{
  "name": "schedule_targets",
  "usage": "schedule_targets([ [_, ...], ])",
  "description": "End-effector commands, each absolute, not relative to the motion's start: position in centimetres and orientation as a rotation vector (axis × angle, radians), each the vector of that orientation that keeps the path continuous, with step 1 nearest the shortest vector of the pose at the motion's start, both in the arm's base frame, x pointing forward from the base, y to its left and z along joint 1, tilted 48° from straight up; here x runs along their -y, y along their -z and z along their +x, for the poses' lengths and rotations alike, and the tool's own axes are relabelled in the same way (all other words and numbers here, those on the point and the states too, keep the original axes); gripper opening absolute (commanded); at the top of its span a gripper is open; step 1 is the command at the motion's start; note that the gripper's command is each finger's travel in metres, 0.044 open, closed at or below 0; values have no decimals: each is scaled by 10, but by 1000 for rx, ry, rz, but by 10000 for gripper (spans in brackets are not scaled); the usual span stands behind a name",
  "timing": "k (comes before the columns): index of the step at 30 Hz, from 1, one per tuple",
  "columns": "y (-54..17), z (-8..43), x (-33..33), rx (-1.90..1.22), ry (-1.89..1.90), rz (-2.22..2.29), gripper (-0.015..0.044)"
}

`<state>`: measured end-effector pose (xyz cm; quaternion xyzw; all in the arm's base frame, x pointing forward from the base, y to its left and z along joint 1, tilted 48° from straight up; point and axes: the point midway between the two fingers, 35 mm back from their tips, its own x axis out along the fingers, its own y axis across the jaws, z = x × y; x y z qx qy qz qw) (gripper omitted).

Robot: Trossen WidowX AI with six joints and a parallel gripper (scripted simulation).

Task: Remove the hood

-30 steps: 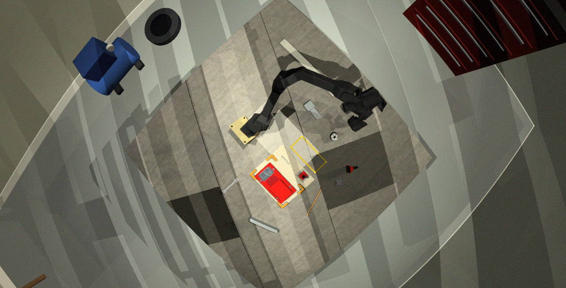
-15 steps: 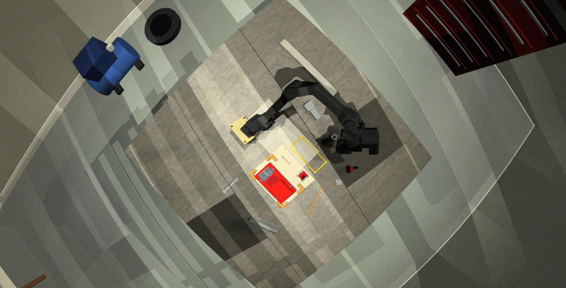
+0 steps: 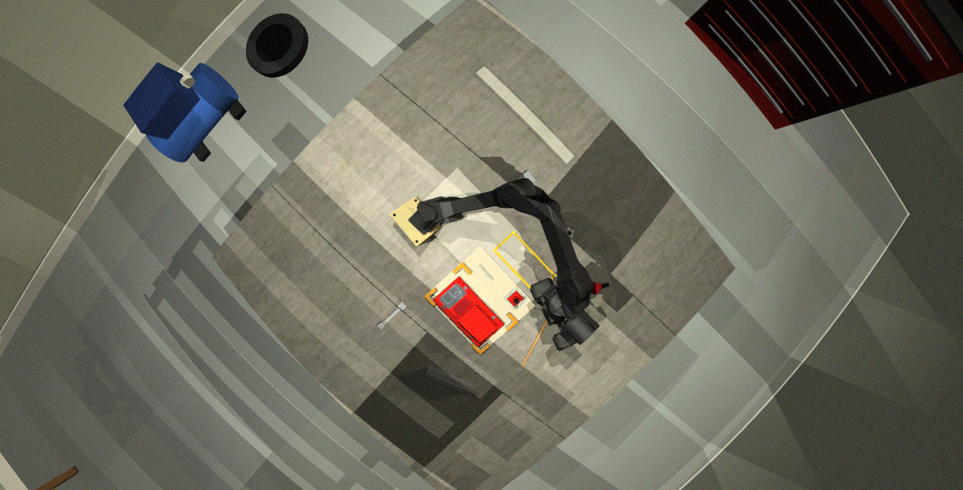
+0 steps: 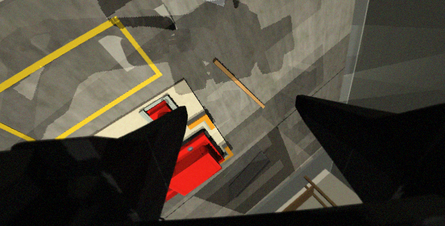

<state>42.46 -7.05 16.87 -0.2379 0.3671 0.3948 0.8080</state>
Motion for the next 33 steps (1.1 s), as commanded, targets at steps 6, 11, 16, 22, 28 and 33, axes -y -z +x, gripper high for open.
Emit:
schedule_targets([
  [6,-65,370,133,-1167,-715,150,440],
  [11,-21,329,156,-1339,-607,549,440],
  [16,-10,317,162,-1395,-566,691,440],
  [22,-10,318,161,-1395,-566,691,440],
  [28,-8,319,159,-1394,-566,691,440],
  [33,-5,319,156,-1394,-566,691,440],
])
